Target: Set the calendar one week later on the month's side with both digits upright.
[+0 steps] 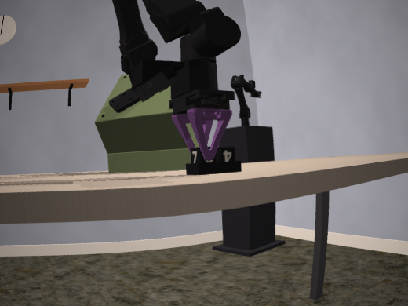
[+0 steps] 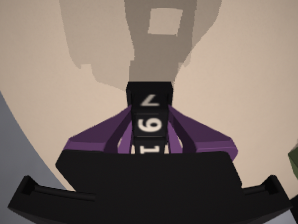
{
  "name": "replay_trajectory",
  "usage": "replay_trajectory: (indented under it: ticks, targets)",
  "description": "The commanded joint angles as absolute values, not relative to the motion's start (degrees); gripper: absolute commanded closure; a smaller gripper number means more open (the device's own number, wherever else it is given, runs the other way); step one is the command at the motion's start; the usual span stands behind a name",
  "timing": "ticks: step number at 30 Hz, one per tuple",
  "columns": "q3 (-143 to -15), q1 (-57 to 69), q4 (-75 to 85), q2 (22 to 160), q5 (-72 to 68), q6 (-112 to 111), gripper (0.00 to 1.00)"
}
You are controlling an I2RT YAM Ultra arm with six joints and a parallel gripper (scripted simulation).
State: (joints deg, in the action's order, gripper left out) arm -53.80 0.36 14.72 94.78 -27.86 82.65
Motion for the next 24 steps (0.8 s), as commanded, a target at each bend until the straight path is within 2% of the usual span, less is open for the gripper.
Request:
replay_trajectory:
  ticks: [1, 15, 19, 24]
  targets:
    - [-53.9, 0.5, 14.5, 94.5, -27.9, 82.6, 0.74]
    - [-53.9, 0.5, 14.5, 94.5, -27.9, 82.6, 0.74]
    - [-53.9, 0.5, 14.5, 94.5, -27.9, 82.6, 0.67]
    - [-53.9, 0.5, 14.5, 94.5, -27.9, 82.6, 0.63]
